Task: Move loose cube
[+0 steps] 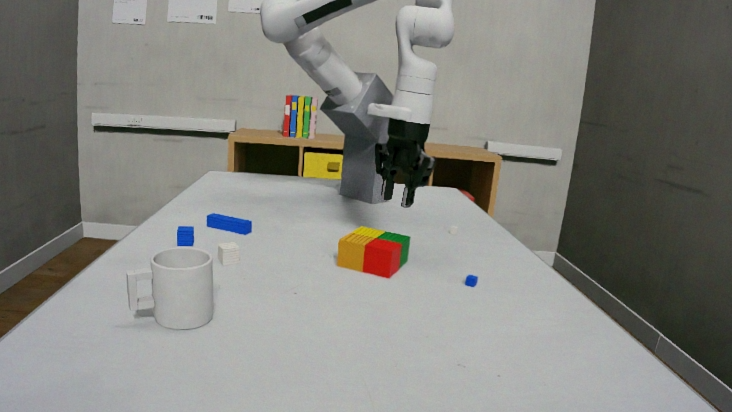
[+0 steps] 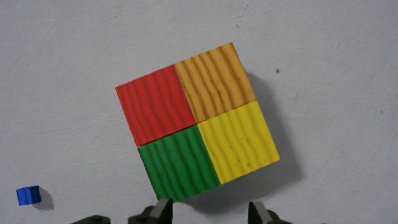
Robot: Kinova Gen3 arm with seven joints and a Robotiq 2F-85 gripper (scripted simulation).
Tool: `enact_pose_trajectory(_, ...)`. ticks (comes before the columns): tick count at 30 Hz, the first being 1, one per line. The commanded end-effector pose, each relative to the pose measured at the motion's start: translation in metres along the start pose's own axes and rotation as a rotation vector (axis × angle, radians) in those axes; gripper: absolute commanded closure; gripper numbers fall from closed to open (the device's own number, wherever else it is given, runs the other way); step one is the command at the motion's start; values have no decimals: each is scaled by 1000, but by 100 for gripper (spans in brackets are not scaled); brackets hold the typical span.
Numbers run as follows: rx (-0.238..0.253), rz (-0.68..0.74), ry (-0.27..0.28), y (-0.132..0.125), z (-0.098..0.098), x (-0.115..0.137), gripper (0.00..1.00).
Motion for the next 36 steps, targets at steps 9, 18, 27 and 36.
enact_pose_trajectory(9,50,-361,-30,20,-4,-3,46)
enact_pose_trajectory(18,56,-404,-31,20,-5,-4,46)
enact_pose_trajectory(27,56,-404,-31,20,-5,-4,46)
enact_pose_trajectory(36,56,-405,-31,20,-1,-4,46)
Point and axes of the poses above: the point where the finger pads meet when closed, its own z axis out along the fingers, its own y axis across the jaws, x = y × z, the point moved 2 cm from there along -z, back along the fingers, and after that the axes turned 13 degrees about z, right-handed, at the moved point
